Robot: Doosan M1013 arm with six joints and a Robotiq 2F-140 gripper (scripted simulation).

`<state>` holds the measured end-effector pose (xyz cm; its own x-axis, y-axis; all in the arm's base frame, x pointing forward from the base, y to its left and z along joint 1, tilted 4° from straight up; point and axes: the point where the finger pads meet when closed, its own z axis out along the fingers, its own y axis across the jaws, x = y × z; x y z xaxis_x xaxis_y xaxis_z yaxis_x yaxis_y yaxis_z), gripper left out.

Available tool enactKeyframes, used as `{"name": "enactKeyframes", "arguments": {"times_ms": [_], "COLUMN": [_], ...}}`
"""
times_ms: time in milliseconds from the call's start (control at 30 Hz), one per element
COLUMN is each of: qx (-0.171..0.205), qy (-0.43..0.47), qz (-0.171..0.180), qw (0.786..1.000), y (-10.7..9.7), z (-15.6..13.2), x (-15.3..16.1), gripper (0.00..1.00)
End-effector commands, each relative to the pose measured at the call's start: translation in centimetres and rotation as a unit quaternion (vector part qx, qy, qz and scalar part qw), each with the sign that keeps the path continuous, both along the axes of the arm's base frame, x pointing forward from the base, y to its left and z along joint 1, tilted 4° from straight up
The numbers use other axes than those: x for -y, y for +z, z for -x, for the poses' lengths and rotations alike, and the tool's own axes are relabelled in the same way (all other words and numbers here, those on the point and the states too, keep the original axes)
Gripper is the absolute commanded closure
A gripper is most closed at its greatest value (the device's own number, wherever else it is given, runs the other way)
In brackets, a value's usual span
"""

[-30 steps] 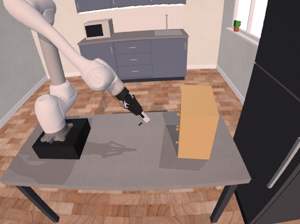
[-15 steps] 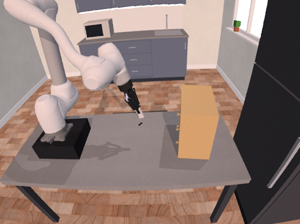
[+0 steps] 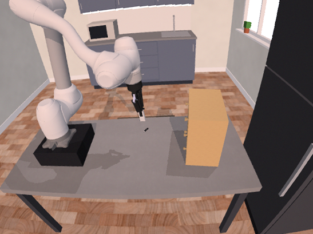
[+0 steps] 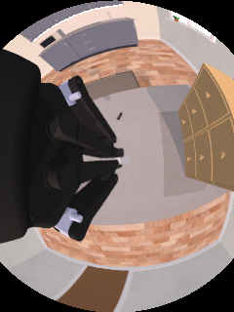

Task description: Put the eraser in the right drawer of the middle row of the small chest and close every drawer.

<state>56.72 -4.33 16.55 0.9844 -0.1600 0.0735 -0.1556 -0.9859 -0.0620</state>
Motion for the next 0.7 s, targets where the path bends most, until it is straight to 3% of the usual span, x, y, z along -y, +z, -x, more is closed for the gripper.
{"name": "enactKeyframes", "arguments": {"times_ms": [0,300,667], "qx": [-0.013,-0.042,-0.049], "qy": [0.001,0.003,0.003], "qz": [-0.002,-0.007,-0.008], "qw": [1.000,0.999,0.999], "y": [0.18,0.67,0.80], "z": [0.19,0.67,0.79], "x": [-0.02,-0.07,-0.08], "gripper": [1.00,1.00,1.00]}}
